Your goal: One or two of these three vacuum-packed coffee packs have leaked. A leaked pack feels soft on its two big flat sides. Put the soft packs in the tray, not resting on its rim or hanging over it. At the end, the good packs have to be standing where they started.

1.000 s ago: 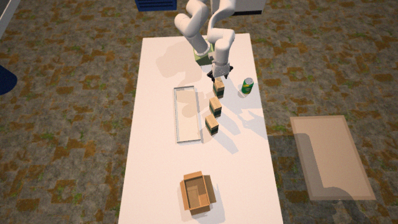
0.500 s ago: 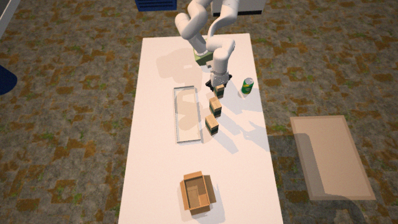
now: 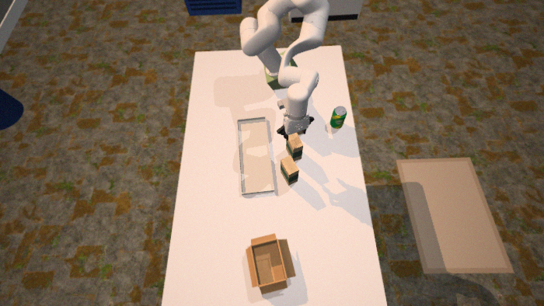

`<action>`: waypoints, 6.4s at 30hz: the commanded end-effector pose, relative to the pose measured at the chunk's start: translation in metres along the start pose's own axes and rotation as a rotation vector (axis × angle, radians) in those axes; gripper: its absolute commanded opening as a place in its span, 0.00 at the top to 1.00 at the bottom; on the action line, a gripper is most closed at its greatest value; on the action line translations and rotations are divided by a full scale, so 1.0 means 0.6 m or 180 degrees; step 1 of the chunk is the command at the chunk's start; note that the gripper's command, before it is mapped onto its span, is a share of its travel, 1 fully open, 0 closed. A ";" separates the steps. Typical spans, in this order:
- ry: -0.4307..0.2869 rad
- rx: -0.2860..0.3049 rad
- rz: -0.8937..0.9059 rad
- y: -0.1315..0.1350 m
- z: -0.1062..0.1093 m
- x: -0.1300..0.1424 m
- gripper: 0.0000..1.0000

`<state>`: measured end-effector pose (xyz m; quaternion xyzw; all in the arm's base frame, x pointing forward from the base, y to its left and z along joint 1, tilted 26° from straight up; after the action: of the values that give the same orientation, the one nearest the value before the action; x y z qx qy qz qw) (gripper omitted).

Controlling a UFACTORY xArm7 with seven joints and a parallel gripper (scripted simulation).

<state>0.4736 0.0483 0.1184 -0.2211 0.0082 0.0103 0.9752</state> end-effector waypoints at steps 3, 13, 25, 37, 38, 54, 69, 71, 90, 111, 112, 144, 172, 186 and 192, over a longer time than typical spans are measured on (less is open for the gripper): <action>-0.0006 0.0002 -0.0001 -0.001 -0.012 0.003 0.16; -0.0006 0.0002 -0.0001 0.001 -0.056 0.006 0.16; -0.0006 0.0002 -0.0001 0.001 -0.056 0.006 0.16; -0.0006 0.0002 -0.0001 0.001 -0.056 0.008 0.16; -0.0006 0.0002 -0.0001 0.001 -0.056 0.008 0.16; -0.0006 0.0002 -0.0001 0.001 -0.071 0.008 0.16; -0.0006 0.0002 -0.0001 0.001 -0.120 0.008 0.16; -0.0006 0.0002 -0.0001 0.001 -0.126 0.008 0.16; -0.0006 0.0002 -0.0001 0.001 -0.143 0.008 0.16; -0.0006 0.0002 -0.0001 0.001 -0.143 0.008 0.76; -0.0006 0.0002 -0.0001 0.001 -0.143 0.008 0.76; -0.0006 0.0002 -0.0001 0.001 -0.143 0.008 0.76; -0.0006 0.0002 -0.0001 0.001 -0.058 0.008 0.76; -0.0006 0.0002 -0.0001 0.001 -0.052 0.008 0.76; -0.0006 0.0002 -0.0001 0.001 -0.052 0.008 0.76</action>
<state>0.4767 0.0347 0.0882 -0.2211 0.0095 0.0097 0.9751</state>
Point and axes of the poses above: the point where the finger pads meet when closed, its own z axis back along the fingers, its own y axis across the jaws, x = y × z, the point moved 3 cm from there along z, back along the fingers, and after that the axes turned 11 degrees about -z, right-handed, at the moved point
